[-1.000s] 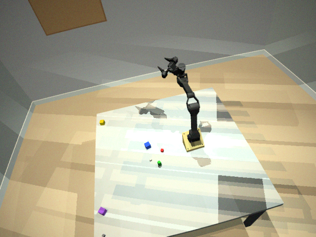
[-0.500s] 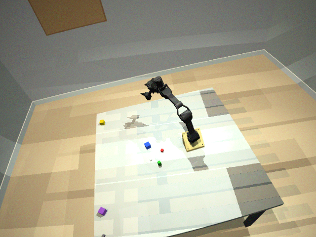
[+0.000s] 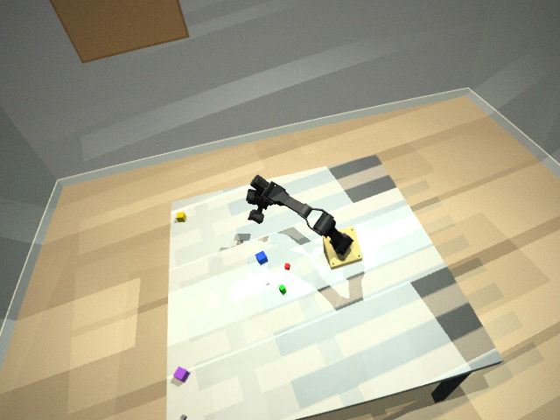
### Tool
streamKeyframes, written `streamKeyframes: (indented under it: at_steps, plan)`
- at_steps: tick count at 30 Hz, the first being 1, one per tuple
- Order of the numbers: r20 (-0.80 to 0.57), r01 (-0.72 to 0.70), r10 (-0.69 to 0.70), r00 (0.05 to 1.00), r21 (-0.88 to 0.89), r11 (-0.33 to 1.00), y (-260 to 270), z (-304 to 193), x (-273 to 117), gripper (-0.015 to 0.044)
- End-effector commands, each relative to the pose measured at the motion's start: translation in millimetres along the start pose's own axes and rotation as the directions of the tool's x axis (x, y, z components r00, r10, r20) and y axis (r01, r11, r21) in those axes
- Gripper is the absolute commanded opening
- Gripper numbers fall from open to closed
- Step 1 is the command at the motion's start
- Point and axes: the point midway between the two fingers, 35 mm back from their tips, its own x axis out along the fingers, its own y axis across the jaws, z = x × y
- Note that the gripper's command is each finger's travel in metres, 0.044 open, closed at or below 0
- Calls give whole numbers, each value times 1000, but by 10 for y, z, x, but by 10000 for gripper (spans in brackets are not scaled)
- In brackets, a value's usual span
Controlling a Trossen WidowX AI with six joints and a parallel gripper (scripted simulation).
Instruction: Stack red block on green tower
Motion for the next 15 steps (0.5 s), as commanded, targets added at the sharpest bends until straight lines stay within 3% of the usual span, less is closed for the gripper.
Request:
streamKeyframes:
  at_steps: [1,8,15]
  plan:
    - [-142,-27,29,989,14,1000,371,-372,120,440]
    - [-411,-58,66,909,34,998,991,-1151,205,440]
    - [-652,-47,63,756,41,998,1444,-1956,62,440]
